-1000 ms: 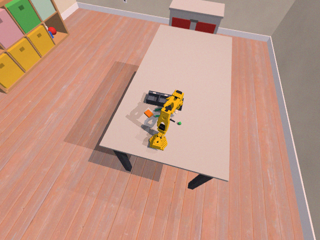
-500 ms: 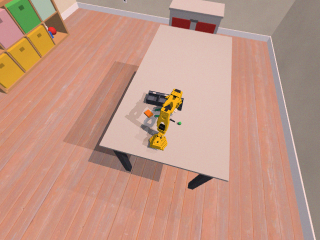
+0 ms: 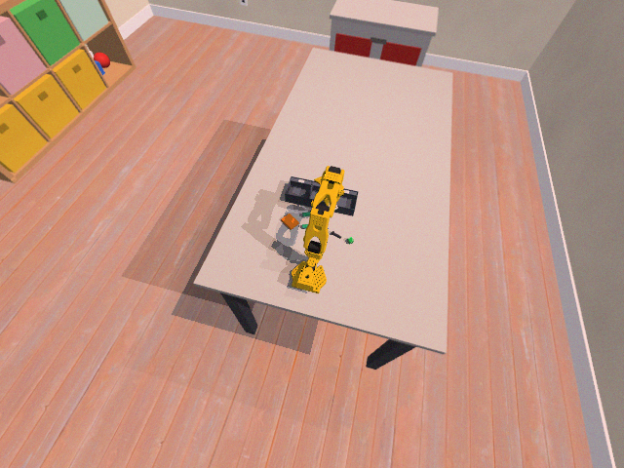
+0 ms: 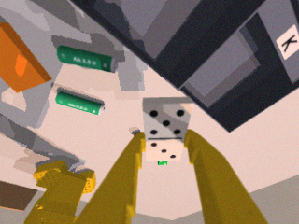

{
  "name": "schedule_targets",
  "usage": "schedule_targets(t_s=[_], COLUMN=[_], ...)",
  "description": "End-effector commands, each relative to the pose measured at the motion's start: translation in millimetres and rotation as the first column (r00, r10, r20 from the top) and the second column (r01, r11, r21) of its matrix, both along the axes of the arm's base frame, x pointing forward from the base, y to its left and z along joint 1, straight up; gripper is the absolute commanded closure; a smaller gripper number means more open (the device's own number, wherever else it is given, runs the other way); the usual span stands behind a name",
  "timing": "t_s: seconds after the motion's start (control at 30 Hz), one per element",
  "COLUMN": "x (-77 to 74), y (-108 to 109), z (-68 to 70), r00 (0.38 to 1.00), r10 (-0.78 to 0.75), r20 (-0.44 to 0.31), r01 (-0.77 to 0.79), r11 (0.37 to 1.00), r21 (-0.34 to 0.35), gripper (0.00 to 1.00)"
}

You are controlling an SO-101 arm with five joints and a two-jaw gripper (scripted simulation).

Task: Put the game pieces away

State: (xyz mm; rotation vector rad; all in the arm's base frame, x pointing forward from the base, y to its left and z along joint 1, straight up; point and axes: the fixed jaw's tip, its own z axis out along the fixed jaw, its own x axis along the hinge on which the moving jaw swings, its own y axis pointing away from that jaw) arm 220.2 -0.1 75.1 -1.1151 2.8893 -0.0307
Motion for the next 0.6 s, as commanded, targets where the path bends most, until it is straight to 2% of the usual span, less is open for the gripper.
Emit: schedule_targets(t_s=[0.0,0.57], x=[8.9,14.2], y=[12,23], z=[11.6,13.2], r00=[0.998,0.996], r10=[-0.024,-0.056], r20=[0.054,0.070], r01=[0.024,0.055], r11=[1.000,0.998], r21=[0.008,0.018], gripper=[1.00,1.00])
